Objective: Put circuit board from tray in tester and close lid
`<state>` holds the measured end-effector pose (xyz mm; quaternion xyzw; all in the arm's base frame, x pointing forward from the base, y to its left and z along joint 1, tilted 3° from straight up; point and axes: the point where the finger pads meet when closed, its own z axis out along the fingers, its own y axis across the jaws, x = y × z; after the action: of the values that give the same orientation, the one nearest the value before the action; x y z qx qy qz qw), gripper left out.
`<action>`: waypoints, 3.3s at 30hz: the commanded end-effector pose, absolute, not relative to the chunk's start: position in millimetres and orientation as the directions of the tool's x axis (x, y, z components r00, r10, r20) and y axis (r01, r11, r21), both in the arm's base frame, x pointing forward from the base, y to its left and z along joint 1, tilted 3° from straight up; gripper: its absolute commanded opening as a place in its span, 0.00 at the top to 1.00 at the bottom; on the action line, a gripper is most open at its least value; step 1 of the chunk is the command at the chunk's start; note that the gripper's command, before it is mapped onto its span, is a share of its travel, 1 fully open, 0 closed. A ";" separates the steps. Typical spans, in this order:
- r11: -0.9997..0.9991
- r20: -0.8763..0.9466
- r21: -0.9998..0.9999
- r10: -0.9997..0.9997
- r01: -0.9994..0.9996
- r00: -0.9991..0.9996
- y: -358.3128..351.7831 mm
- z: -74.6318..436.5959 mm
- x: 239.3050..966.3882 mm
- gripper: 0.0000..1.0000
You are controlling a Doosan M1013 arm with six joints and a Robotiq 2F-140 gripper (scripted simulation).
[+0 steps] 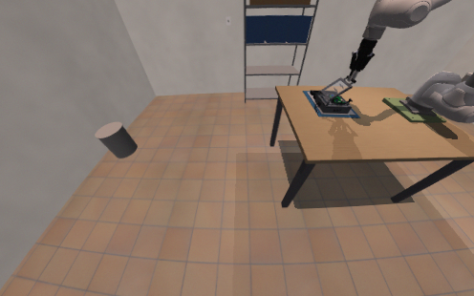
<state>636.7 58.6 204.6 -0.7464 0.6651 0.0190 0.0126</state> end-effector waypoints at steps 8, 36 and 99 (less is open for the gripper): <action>-0.115 -0.045 0.007 -0.992 -0.993 0.115 58.0 192.6 626.4 1.00; -0.115 -0.045 0.007 -0.992 -0.993 0.115 57.1 148.8 601.4 1.00; -0.115 -0.045 0.007 -0.992 -0.993 0.115 58.4 86.0 587.9 1.00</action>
<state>588.0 58.3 86.8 -0.7464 0.6651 0.0191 0.0125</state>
